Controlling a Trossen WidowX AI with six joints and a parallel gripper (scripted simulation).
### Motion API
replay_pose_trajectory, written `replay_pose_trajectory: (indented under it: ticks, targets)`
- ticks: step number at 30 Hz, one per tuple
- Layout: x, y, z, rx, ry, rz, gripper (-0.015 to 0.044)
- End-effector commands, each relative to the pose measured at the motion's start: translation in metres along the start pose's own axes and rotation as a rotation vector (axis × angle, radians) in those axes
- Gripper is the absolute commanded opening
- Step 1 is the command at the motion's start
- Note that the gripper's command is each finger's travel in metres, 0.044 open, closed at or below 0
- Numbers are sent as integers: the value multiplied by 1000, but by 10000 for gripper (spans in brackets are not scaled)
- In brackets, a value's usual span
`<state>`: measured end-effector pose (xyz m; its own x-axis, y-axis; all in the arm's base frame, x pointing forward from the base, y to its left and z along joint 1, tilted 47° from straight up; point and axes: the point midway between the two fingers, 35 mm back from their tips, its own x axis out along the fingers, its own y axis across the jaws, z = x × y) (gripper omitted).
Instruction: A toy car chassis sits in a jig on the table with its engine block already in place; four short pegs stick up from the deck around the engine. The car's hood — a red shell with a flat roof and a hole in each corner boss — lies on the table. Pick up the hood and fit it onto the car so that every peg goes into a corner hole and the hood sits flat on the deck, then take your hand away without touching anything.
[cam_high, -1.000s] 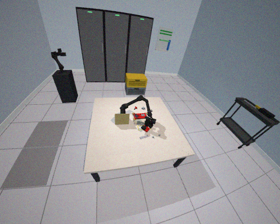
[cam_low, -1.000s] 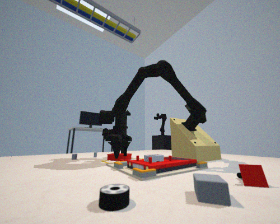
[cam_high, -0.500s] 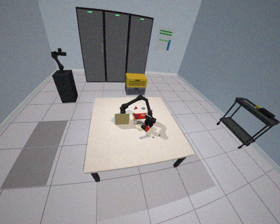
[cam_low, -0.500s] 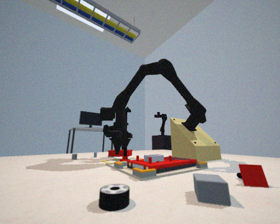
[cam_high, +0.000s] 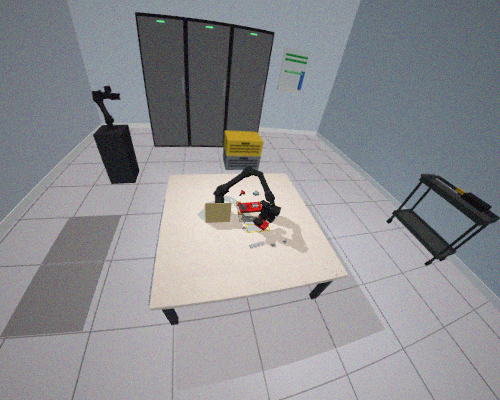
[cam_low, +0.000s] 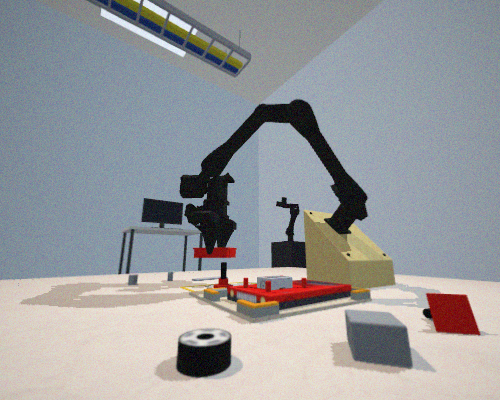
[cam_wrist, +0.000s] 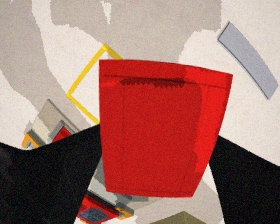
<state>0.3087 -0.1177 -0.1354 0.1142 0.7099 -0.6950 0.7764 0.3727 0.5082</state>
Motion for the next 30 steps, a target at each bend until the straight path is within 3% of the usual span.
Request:
replay_pose_trajectory:
  ticks: [1, 13, 30]
  targets:
    - [-14, 1, 1, -7, -4, -3, 0]
    - [-26, 3, -1, -11, -4, -1, 0]
    - [-33, 73, -41, -274, -19, -17, 0]
